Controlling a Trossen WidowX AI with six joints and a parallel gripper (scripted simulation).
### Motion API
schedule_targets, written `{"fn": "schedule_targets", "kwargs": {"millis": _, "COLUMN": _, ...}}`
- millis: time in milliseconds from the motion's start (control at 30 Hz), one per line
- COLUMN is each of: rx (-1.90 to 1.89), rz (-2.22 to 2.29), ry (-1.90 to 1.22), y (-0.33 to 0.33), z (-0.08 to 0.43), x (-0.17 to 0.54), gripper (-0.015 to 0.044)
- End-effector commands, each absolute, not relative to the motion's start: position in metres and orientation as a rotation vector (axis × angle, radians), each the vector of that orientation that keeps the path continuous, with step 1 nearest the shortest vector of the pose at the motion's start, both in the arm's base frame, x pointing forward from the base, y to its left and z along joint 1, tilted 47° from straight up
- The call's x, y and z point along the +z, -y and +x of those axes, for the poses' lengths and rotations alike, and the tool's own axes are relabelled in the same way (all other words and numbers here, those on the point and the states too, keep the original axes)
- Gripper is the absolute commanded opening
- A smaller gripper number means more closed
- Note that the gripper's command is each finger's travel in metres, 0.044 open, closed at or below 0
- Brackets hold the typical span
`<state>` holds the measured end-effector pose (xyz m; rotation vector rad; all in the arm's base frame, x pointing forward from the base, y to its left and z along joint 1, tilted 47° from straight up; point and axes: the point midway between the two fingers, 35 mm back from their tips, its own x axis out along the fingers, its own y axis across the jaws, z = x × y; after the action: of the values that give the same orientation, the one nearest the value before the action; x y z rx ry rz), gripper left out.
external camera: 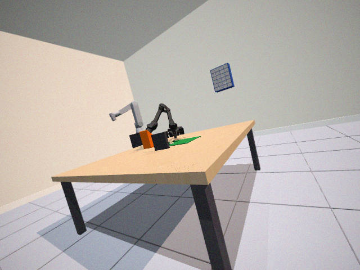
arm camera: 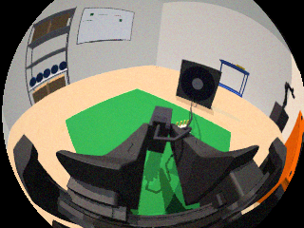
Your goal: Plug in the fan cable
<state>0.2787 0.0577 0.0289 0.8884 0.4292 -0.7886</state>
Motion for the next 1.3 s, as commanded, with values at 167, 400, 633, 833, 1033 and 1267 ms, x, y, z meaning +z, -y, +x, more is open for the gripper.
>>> {"fn": "schedule_targets", "kwargs": {"millis": 167, "rx": -0.790, "rz": 0.895, "ry": -0.419, "y": -0.064, "z": 0.281, "x": 0.025, "gripper": 0.0000}}
{"fn": "schedule_targets", "kwargs": {"millis": 400, "rx": -0.790, "rz": 0.895, "ry": -0.419, "y": -0.068, "z": 0.282, "x": 0.020, "gripper": 0.0000}}
{"fn": "schedule_targets", "kwargs": {"millis": 633, "rx": -0.790, "rz": 0.895, "ry": -0.420, "y": -0.072, "z": 0.282, "x": 0.016, "gripper": 0.0000}}
{"fn": "schedule_targets", "kwargs": {"millis": 833, "rx": -0.790, "rz": 0.895, "ry": -0.420, "y": -0.076, "z": 0.282, "x": 0.013, "gripper": 0.0000}}
{"fn": "schedule_targets", "kwargs": {"millis": 1033, "rx": -0.790, "rz": 0.895, "ry": -0.420, "y": -0.079, "z": 0.283, "x": 0.009, "gripper": 0.0000}}
{"fn": "schedule_targets", "kwargs": {"millis": 1267, "rx": -0.790, "rz": 0.888, "ry": -0.430, "y": -0.078, "z": 0.281, "x": 0.009, "gripper": 0.0000}}
